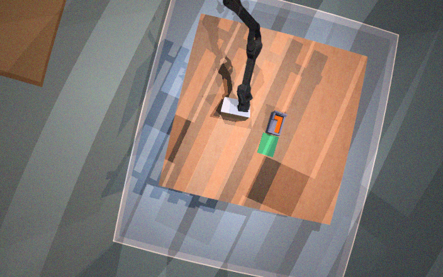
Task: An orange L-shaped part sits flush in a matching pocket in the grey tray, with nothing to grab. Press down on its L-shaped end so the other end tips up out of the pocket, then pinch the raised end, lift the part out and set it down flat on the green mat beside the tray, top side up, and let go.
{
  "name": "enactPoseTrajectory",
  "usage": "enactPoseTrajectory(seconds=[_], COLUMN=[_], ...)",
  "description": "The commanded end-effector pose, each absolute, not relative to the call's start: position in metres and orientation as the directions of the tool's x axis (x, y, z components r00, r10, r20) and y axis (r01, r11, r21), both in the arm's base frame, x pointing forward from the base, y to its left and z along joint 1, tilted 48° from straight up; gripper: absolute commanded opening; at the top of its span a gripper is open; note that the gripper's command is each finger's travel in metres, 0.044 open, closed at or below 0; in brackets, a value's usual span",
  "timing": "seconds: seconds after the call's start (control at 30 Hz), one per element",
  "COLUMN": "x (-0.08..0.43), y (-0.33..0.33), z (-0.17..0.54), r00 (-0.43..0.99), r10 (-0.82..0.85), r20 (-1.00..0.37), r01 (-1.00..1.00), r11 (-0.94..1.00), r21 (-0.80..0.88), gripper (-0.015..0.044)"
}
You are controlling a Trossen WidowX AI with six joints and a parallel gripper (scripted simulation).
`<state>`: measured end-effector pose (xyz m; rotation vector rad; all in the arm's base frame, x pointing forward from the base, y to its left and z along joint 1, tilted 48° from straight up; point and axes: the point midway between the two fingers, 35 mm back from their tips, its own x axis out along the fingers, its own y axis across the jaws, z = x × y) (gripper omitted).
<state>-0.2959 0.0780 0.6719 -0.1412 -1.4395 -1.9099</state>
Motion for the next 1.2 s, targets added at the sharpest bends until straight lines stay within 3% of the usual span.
enactPoseTrajectory(seconds=[0.0,0.13,0.27,0.7,1.17], x=[-0.296,-0.298,-0.288,-0.188,-0.008], y=[0.080,0.116,0.188,0.349,0.436], z=[0.672,0.662,0.641,0.577,0.496], r00=[-0.732,-0.794,-0.878,-0.878,-0.568], r10=[-0.475,-0.380,-0.181,0.363,0.812], r20=[0.489,0.475,0.442,0.313,0.135], r01=[0.601,0.569,0.478,0.108,-0.305], r11=[-0.112,-0.186,-0.313,-0.485,-0.360], r21=[0.791,0.801,0.821,0.868,0.882], gripper=[0.0374,0.0269,0.0180,0.0180,0.0180])
